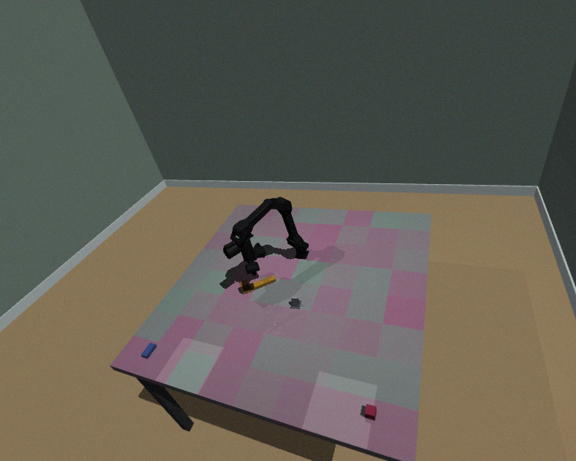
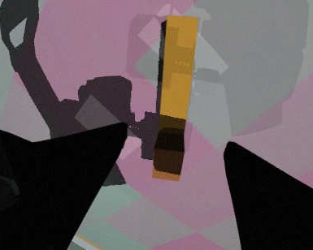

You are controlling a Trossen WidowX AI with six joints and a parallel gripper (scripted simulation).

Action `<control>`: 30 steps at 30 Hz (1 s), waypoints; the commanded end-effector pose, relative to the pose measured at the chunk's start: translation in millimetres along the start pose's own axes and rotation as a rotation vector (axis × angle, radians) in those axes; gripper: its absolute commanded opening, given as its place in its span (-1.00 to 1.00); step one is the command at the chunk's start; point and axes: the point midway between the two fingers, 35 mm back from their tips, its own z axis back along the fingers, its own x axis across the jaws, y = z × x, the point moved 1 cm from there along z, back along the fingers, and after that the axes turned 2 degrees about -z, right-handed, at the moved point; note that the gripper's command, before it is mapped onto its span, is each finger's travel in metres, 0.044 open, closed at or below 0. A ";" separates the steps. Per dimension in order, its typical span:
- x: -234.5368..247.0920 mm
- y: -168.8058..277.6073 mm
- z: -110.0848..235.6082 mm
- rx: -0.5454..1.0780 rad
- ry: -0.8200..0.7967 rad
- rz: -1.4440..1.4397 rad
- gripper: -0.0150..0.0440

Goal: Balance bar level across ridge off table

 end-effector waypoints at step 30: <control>4.5 -4.8 -86.8 -0.024 -0.003 0.069 0.58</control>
